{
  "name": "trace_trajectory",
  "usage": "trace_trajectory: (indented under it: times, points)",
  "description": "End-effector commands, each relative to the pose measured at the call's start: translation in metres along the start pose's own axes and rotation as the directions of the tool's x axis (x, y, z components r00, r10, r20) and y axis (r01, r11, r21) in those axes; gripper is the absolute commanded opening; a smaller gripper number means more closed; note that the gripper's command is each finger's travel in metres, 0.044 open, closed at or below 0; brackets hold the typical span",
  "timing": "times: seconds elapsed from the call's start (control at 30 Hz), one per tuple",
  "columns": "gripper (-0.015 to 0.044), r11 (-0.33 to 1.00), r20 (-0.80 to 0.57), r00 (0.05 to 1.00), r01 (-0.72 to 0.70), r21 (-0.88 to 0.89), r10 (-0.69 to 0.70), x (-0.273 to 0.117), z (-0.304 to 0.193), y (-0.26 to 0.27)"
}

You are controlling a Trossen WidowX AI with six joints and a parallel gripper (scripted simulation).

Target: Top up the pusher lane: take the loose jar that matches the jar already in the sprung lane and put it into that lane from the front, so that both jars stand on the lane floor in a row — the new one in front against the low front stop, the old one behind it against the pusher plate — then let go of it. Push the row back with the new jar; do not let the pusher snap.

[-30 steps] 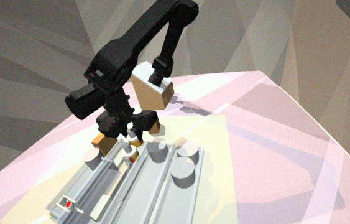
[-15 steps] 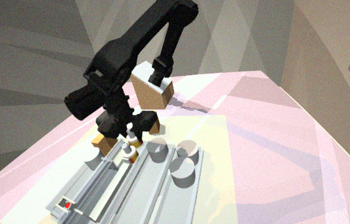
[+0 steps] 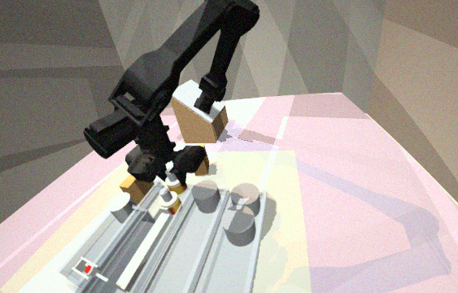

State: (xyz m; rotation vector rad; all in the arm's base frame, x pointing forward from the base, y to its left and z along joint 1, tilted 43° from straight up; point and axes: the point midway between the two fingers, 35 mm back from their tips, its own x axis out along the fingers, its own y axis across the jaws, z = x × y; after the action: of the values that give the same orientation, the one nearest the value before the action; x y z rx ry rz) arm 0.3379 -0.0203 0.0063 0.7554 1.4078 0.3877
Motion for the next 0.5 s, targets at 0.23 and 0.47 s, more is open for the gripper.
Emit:
trace_trajectory:
  times: [0.23,0.47]
  points:
    - [0.0,1.0,0.022,1.0,-0.003,-0.016,0.003,0.002,0.0077,0.0019]
    - [0.0,1.0,0.022,1.0,-0.003,-0.016,0.003,0.0046,0.0077,0.0019]
